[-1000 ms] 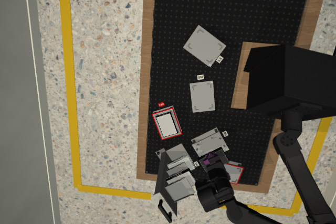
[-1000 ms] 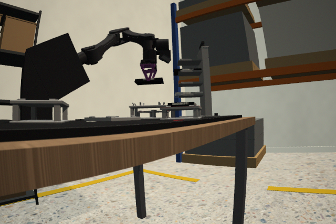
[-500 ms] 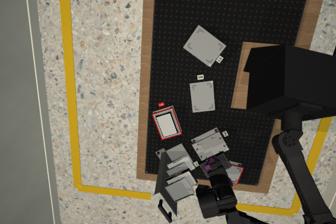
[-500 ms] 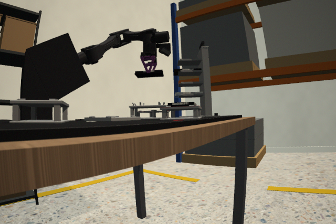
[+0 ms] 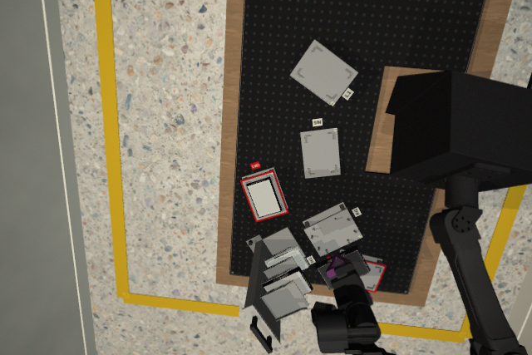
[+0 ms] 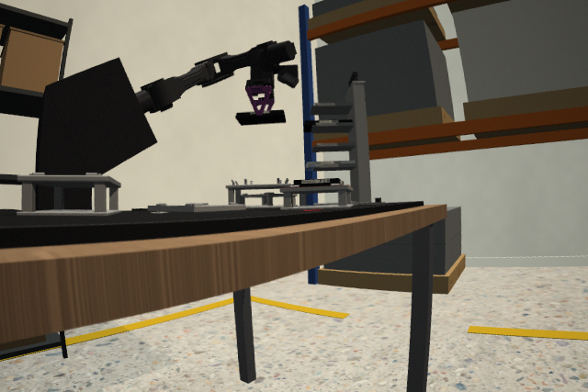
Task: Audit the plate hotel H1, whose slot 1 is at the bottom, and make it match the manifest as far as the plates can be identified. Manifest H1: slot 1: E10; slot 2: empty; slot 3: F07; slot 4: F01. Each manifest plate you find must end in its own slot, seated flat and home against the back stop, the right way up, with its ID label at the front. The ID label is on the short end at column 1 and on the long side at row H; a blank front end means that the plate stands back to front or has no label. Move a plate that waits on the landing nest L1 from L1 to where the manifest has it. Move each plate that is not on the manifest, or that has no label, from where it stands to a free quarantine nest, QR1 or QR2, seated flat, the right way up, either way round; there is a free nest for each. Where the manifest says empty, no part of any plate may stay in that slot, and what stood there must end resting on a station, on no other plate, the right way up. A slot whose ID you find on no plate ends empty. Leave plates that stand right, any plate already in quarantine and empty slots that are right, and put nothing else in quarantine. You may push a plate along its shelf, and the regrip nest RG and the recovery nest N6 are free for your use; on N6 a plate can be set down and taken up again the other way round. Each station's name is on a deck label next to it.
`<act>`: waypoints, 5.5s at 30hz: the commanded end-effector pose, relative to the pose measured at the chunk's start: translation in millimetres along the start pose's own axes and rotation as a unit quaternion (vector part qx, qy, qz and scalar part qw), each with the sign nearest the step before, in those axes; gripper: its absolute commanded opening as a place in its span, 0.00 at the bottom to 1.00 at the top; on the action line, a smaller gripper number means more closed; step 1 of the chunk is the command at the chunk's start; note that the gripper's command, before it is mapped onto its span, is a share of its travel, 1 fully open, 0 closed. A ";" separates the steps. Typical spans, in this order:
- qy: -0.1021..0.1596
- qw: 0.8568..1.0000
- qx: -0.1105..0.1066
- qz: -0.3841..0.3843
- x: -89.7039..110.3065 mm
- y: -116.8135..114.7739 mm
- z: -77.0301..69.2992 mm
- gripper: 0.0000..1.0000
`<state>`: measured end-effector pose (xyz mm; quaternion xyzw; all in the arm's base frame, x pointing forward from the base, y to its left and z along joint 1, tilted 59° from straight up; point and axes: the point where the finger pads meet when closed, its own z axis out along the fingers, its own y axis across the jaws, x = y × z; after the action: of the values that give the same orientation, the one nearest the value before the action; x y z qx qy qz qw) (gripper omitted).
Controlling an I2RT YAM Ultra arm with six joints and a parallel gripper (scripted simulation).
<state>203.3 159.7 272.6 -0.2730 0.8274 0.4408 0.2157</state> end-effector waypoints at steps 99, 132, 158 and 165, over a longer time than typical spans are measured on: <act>0.000 0.838 -0.010 -0.546 100.1 -251.6 -0.5 0.86; 0.000 0.838 -0.010 -0.546 100.3 -251.1 28.8 0.86; -0.001 0.841 -0.006 -0.541 99.5 -251.2 86.0 0.86; -0.001 0.833 -0.006 -0.553 98.5 -253.2 104.3 0.86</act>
<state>293.5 106.1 5.5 -0.6884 0.5352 0.2688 0.4093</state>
